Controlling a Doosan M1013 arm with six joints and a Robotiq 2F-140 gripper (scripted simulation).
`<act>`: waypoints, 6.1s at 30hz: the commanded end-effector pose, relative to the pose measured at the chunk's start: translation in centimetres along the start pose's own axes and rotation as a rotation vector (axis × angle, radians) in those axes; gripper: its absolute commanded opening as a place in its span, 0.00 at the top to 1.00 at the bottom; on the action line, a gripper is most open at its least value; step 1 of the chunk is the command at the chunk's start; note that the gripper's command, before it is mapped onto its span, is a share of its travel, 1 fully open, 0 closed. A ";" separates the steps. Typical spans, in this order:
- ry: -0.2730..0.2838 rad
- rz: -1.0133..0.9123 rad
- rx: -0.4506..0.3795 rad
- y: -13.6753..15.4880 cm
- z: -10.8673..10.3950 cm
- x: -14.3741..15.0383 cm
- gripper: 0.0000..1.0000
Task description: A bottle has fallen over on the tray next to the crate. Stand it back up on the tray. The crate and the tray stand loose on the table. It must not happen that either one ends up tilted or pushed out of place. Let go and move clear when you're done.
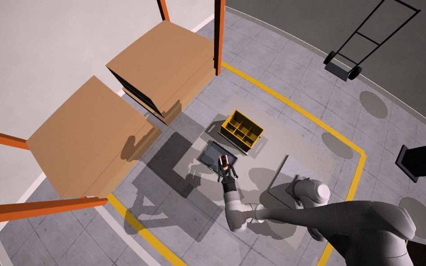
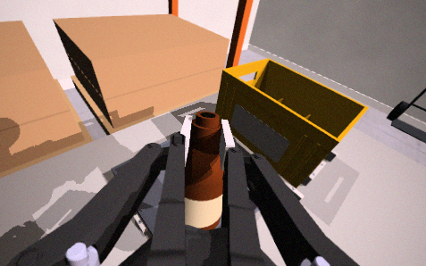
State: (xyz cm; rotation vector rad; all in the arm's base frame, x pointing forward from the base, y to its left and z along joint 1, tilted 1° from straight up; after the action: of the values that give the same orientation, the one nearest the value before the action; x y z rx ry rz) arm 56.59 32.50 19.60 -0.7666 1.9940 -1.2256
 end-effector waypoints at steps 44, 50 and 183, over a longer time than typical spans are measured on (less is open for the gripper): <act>0.000 0.000 0.000 -0.2 0.4 0.1 0.90; 0.000 0.000 0.000 -0.2 0.4 0.1 0.90; 0.000 0.000 0.000 5.6 2.6 1.7 0.90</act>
State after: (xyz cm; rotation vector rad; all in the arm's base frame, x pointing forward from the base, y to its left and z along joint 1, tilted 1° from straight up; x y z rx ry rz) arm 56.85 32.06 13.25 -0.7666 1.9940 -1.2256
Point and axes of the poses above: the point where the finger pads meet when closed, its own z axis out along the fingers, its own x axis across the jaws, y = z × x, the point moved 2 cm from there along -z, back along the fingers, and after that the axes turned 15 degrees about z, right-handed, at the moved point
